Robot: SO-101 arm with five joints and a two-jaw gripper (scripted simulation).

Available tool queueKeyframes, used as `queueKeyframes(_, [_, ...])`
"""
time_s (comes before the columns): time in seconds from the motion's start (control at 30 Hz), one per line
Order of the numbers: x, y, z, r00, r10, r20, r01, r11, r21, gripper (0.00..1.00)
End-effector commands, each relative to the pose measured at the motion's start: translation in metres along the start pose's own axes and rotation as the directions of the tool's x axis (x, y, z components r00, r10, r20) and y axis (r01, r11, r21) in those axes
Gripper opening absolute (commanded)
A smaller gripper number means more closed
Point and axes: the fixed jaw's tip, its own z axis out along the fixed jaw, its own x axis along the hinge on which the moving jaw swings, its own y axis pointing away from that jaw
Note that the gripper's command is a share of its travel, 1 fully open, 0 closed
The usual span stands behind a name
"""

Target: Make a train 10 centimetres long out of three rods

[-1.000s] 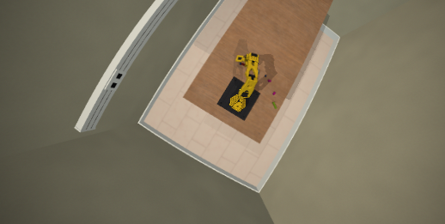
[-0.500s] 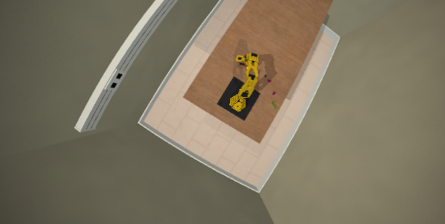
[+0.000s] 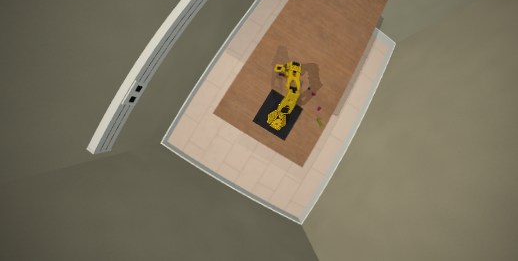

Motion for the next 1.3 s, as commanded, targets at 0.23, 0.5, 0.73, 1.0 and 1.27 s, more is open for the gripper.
queueKeyframes(0.23, [-0.0018, 0.0031, 0.0015, 1.000, 0.003, -0.001, -0.003, 1.000, -0.015, 0.00])
queueKeyframes(0.5, [-0.0018, 0.0031, 0.0015, 1.000, 0.003, -0.001, -0.003, 1.000, -0.015, 0.00])
queueKeyframes(0.73, [-0.0018, 0.0031, 0.0015, 1.000, 0.003, -0.001, -0.003, 1.000, -0.015, 0.01])
queueKeyframes(1.0, [-0.0018, 0.0031, 0.0015, 1.000, 0.003, -0.001, -0.003, 1.000, -0.015, 0.05])
queueKeyframes(1.27, [-0.0018, 0.0031, 0.0015, 1.000, 0.003, -0.001, -0.003, 1.000, -0.015, 0.06])
